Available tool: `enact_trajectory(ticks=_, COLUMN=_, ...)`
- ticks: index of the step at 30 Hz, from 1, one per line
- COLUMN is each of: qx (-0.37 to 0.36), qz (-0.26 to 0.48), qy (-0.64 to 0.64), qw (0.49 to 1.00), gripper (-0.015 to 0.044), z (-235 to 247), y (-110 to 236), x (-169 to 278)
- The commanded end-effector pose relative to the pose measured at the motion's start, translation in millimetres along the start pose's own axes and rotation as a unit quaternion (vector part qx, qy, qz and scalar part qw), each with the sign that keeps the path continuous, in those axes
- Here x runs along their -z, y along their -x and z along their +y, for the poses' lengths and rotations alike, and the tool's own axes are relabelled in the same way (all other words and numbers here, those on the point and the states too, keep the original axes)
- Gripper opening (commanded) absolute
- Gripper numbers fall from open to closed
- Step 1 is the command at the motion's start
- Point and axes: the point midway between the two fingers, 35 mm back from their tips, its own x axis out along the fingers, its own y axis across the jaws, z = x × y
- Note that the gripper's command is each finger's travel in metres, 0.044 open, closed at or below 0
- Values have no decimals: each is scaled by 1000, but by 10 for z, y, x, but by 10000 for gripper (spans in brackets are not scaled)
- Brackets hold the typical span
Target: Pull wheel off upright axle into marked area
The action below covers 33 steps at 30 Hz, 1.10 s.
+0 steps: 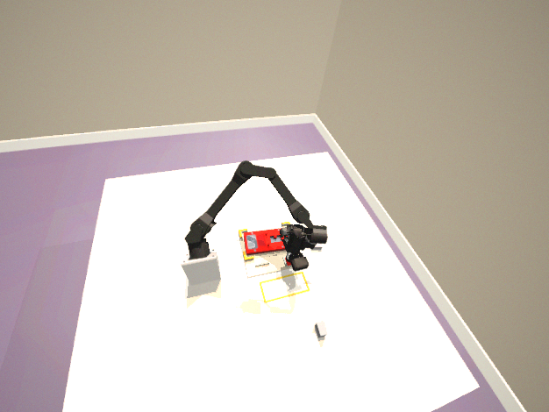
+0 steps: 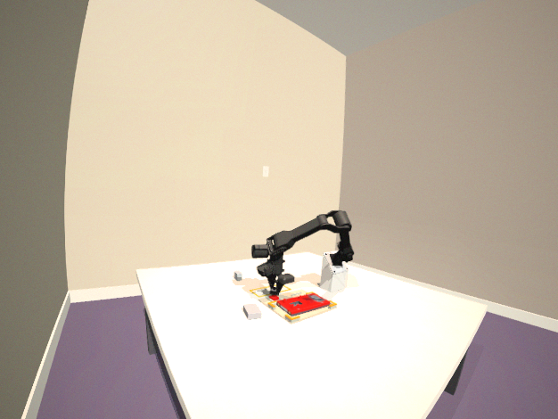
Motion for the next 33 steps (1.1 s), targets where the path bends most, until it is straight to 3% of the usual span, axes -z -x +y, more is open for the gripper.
enact_trajectory(ticks=1, qx=1, qz=-9, qy=-7, qw=1000, gripper=0, z=-20, y=132, x=-9)
enact_trajectory(ticks=33, qx=1, qz=-11, qy=-8, qw=1000, gripper=0, z=-22, y=238, x=-2)
